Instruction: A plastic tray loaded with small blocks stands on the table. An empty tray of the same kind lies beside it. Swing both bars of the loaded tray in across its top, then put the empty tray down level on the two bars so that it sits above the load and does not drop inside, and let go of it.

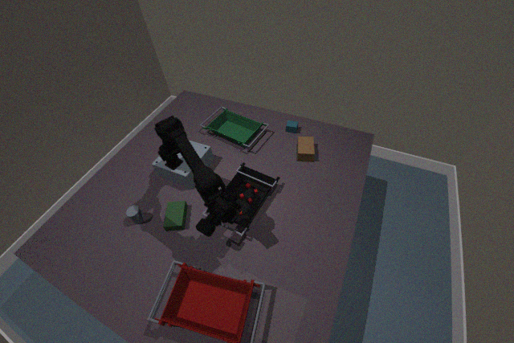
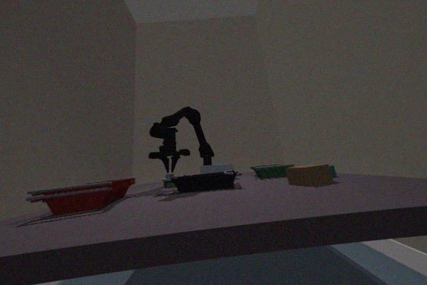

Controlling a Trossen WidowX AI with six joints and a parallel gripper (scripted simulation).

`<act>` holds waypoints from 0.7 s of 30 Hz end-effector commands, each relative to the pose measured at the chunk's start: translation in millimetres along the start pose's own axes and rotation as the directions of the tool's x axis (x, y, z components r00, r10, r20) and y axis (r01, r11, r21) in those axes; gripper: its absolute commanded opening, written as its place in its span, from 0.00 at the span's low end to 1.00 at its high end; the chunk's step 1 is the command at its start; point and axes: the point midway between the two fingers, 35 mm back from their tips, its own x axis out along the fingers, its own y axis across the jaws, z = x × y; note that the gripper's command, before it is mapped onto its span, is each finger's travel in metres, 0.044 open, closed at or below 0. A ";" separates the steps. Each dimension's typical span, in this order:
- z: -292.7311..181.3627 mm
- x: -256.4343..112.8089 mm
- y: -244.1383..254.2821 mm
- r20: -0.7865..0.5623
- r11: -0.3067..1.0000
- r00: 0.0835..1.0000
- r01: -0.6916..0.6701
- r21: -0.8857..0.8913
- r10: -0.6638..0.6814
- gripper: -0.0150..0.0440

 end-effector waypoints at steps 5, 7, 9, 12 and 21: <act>-5.6 47.1 2.1 -0.017 1.000 1.000 -0.011 -0.004 0.011 0.40; -5.7 48.0 2.2 -0.017 1.000 1.000 -0.011 -0.004 0.011 0.40; -5.7 48.0 2.2 -0.017 1.000 1.000 -0.011 -0.004 0.011 0.40; -5.5 44.8 3.8 -0.017 1.000 1.000 -0.012 -0.004 0.012 0.40; -5.0 17.7 22.0 -0.017 1.000 1.000 -0.013 -0.004 0.013 0.40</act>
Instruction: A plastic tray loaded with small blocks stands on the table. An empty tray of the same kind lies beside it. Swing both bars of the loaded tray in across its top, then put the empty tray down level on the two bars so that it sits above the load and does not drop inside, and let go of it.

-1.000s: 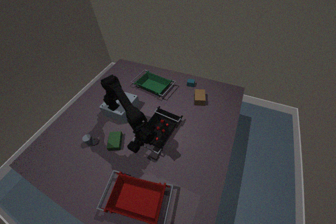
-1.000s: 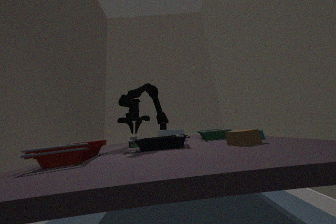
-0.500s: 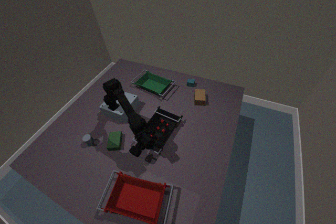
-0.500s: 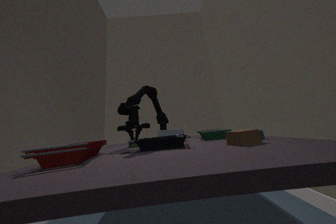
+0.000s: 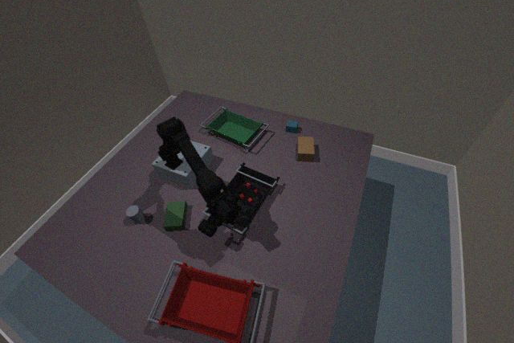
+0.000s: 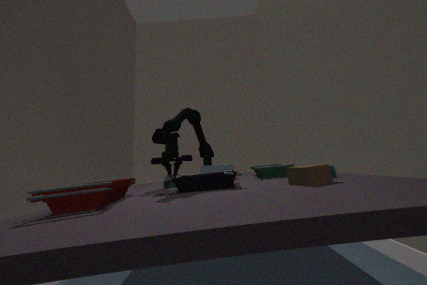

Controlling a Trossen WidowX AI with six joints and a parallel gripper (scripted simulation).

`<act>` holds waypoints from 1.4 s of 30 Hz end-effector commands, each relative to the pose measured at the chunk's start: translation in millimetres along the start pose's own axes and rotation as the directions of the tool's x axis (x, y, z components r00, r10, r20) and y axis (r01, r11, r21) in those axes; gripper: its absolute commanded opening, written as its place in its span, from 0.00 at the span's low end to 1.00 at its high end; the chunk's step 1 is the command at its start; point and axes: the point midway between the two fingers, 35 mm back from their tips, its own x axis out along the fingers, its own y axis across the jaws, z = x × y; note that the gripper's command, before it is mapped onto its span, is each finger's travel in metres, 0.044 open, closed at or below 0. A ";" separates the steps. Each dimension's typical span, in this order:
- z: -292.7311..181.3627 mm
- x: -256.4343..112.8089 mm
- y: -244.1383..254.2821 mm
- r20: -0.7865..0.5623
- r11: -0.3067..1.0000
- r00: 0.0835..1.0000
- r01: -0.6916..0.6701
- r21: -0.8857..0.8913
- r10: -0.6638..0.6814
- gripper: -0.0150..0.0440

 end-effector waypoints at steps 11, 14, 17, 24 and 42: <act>1.7 -13.6 37.3 0.003 1.000 1.000 -0.012 -0.008 0.012 0.40; 1.6 -10.1 49.0 0.003 1.000 1.000 -0.013 -0.008 0.013 0.40; 1.6 -2.3 60.8 0.003 1.000 1.000 -0.014 -0.008 0.014 0.40; 2.2 -0.8 67.6 0.003 1.000 1.000 -0.015 -0.008 0.015 0.40; 3.6 -33.8 63.5 0.008 1.000 1.000 -0.017 -0.004 0.017 0.40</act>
